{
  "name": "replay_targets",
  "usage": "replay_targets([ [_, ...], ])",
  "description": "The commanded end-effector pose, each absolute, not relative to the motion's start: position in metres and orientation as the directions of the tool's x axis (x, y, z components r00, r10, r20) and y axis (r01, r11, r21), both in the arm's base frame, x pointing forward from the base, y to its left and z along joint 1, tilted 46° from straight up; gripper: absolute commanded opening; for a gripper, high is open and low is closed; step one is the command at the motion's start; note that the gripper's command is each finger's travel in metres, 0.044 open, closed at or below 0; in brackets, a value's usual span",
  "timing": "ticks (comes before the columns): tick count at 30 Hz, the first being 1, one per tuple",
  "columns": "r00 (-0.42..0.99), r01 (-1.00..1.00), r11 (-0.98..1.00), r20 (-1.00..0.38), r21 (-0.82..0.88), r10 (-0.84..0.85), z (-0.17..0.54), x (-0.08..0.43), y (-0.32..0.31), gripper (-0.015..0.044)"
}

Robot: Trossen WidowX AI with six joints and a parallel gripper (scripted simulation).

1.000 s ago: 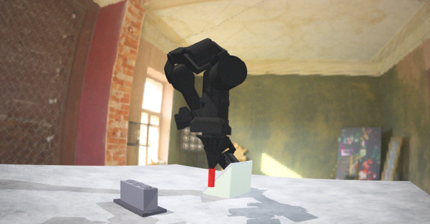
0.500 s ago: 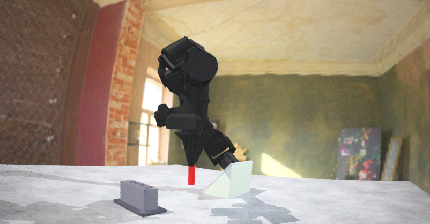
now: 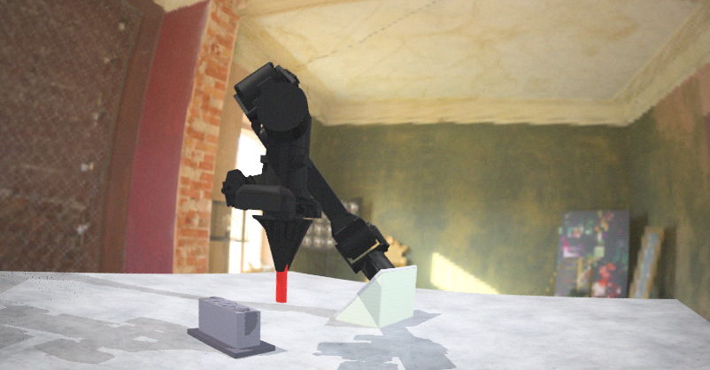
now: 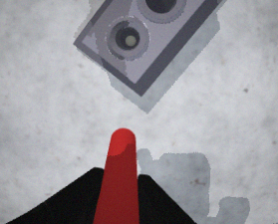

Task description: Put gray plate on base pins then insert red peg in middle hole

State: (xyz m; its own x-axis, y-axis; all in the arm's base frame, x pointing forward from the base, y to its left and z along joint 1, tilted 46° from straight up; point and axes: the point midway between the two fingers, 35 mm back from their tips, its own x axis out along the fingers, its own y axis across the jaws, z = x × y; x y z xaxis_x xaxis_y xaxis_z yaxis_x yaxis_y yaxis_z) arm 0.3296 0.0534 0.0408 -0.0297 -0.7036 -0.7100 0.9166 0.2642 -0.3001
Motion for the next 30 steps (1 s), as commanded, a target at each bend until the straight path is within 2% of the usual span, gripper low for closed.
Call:
replay_targets([
  [1,-0.021,0.919,0.266,-0.711,-0.291,-0.703,0.052,0.338,0.045,0.0],
  [30,-0.025,0.922,0.253,-0.696,-0.294,-0.718,0.093,0.354,-0.001,0.0],
])
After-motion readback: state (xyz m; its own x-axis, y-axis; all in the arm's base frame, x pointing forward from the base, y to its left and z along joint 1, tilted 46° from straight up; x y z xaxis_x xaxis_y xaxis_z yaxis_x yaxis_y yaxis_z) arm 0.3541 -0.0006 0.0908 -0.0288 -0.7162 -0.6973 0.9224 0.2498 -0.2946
